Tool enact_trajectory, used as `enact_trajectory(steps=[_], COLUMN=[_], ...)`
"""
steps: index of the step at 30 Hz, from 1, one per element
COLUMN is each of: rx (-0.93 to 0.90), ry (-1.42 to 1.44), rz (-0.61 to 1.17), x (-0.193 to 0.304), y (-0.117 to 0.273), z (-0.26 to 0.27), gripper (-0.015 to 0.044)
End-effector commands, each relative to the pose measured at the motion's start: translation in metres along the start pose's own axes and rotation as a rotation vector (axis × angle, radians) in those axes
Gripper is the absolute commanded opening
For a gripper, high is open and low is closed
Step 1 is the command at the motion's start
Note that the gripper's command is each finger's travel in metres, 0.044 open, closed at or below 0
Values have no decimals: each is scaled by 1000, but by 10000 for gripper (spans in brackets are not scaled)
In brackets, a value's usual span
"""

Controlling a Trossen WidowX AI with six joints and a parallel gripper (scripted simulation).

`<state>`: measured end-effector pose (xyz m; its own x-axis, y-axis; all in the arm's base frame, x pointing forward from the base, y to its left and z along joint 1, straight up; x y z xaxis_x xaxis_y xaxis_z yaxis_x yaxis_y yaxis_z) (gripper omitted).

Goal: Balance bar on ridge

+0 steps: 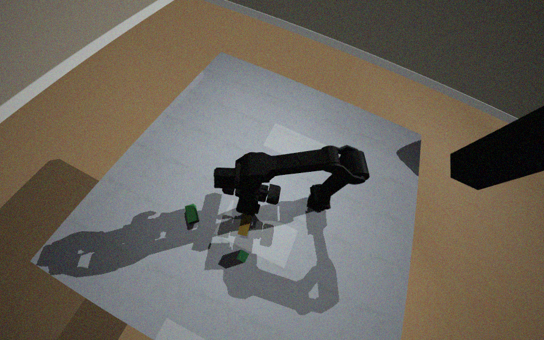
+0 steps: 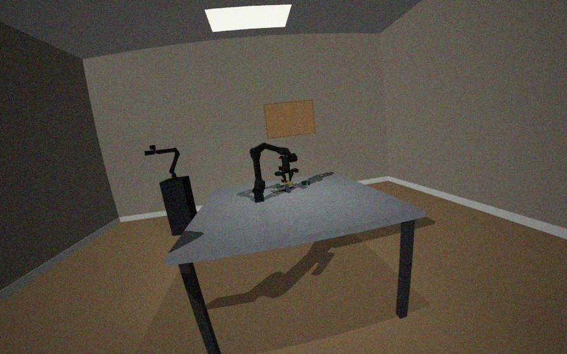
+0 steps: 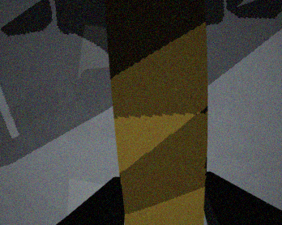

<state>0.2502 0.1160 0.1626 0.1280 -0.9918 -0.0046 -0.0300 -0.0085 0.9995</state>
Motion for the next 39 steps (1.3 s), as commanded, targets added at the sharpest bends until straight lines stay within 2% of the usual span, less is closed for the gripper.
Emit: enact_trajectory(steps=[1,39], rx=[-3,-3], ry=[3,3], rz=[-4,-4], x=[0,-1], y=[0,-3], z=[0,0], gripper=[0,0])
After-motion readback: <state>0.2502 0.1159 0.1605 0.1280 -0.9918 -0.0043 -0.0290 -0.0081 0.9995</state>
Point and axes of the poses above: the point midway between the two fingers, 35 mm back from their tips, its own y axis back along the fingers, its own z axis across the jaws, x = y × z, the point moved 4 cm from there along y, back along the fingers, and after that the axes turned 6 degrees about -y, right-handed, at the moved point
